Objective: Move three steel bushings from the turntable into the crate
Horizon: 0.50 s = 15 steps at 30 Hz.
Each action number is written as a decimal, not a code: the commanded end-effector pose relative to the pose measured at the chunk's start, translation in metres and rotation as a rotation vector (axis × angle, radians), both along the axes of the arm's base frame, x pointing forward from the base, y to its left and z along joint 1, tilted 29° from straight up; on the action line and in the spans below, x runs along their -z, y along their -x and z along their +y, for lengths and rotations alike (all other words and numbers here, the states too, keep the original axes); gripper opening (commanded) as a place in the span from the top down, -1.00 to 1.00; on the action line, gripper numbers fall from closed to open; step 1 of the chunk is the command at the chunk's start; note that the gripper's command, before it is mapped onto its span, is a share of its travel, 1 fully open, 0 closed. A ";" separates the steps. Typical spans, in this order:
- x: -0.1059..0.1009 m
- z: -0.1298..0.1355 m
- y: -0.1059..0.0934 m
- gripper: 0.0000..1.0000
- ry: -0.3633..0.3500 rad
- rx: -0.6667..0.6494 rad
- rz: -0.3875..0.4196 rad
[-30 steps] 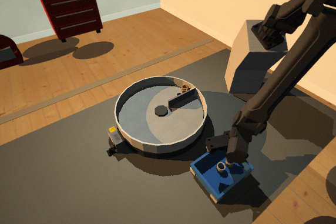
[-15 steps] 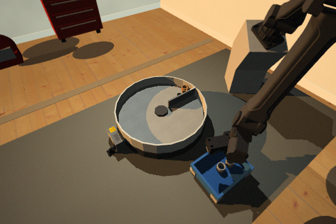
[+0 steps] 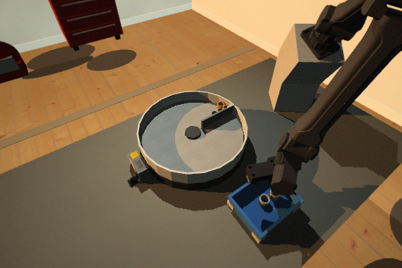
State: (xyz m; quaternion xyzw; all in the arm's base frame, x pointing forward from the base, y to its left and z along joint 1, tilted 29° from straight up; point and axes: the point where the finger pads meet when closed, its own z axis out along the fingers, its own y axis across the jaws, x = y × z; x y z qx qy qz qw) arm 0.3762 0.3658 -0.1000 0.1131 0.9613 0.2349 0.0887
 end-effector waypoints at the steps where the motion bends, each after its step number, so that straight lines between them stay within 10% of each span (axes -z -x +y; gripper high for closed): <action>1: -0.006 0.005 -0.004 1.00 -0.014 0.006 -0.014; 15: -0.012 0.004 -0.006 1.00 -0.015 0.007 -0.017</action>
